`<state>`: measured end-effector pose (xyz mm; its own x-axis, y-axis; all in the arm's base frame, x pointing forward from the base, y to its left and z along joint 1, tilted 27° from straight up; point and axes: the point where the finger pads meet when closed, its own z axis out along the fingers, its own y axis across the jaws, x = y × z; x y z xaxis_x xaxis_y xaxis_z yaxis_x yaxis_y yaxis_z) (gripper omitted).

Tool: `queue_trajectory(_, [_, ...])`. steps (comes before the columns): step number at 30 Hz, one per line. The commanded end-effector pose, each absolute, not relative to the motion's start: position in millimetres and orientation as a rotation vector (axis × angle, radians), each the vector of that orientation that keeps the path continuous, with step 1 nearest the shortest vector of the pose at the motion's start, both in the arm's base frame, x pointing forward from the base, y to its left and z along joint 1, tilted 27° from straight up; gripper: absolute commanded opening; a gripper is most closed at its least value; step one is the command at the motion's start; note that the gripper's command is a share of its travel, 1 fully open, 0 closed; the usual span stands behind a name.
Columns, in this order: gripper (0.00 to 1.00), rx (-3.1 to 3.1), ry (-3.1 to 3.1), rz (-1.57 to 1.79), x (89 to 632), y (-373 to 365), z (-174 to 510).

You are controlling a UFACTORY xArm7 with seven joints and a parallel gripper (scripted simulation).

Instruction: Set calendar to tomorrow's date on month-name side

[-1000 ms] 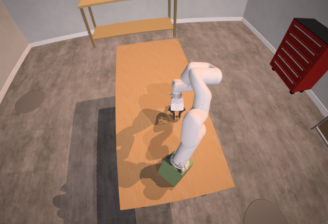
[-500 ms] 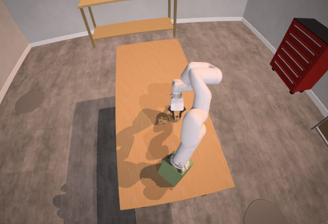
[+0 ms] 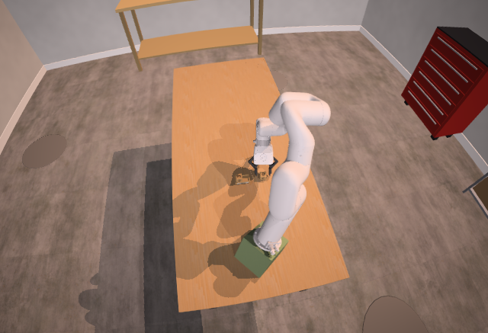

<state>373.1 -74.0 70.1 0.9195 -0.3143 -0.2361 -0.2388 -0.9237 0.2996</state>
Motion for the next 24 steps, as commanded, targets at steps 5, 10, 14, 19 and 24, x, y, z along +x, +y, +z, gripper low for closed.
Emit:
queue_trajectory(5, [0.71,2.816,-0.412,-0.406,374.1,-73.5,70.8])
queue_trajectory(10, [0.71,2.816,-0.412,-0.406,373.9,-73.2,71.5])
queue_trajectory(14, [0.71,2.816,-0.412,-0.406,372.7,-71.6,75.4])
queue_trajectory(19, [0.71,2.816,-0.412,-0.406,369.4,-67.3,86.0])
queue_trajectory(24, [0.71,2.816,-0.412,-0.406,364.8,-61.3,101.0])
